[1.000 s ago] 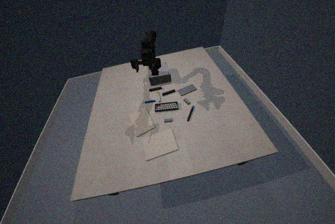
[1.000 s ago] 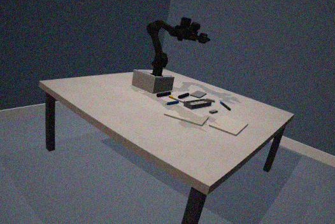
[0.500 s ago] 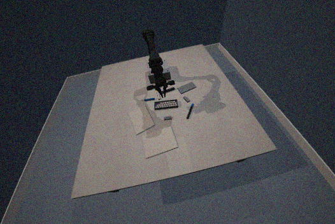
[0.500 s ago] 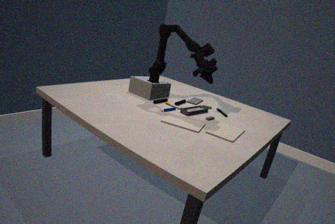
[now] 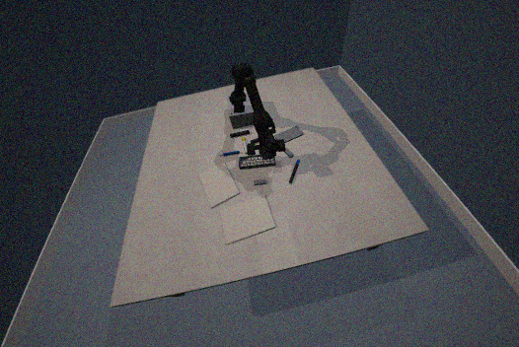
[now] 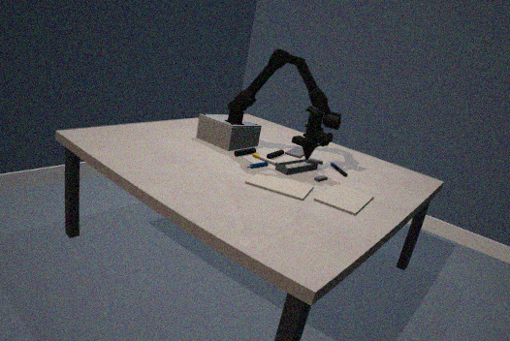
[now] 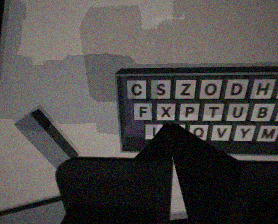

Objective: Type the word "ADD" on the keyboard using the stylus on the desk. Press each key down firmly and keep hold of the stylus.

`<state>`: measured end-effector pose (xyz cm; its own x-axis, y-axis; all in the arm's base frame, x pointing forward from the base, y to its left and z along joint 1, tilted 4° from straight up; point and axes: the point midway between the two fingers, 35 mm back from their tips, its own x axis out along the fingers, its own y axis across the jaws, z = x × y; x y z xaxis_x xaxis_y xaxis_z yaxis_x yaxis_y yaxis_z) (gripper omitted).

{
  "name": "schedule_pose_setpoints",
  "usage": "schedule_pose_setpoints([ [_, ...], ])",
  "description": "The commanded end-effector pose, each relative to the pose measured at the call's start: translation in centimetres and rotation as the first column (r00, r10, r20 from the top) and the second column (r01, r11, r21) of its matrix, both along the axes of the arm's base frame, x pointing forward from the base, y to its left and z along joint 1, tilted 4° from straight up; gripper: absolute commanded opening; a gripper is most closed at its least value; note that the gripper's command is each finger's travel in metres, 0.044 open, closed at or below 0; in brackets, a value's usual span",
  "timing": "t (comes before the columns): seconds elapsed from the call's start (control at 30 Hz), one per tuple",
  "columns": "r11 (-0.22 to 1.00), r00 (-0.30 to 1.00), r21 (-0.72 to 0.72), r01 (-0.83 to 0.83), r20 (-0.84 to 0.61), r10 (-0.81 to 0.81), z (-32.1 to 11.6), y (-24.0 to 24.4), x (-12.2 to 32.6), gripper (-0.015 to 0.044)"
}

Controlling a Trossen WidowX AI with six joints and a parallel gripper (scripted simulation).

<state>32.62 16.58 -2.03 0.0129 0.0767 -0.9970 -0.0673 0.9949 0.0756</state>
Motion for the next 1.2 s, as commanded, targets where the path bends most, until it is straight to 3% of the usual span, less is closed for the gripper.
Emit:
schedule_pose_setpoints([
  [0.0, 1.0, 1.0, 0.005, 0.011, -0.005, -0.011, 0.2, 0.3, 0.3, 0.0],
  [0.17, 1.0, 1.0, 0.005, 0.011, -0.005, -0.011, 0.1, 0.1, 0.3, 0.0],
  [0.33, 1.0, 1.0, 0.0, 0.011, -0.005, -0.011, -0.4, -5.8, 0.7, 0.0],
  [0.73, 1.0, 1.0, -0.001, 0.012, -0.005, -0.012, -0.4, -6.3, 0.7, 0.0],
  [0.9, 1.0, 1.0, -0.006, 0.011, -0.004, -0.011, -0.8, -12.2, 1.0, 0.0],
  [1.17, 1.0, 1.0, -0.006, 0.011, -0.004, -0.011, -0.9, -12.4, 1.0, 0.0],
])
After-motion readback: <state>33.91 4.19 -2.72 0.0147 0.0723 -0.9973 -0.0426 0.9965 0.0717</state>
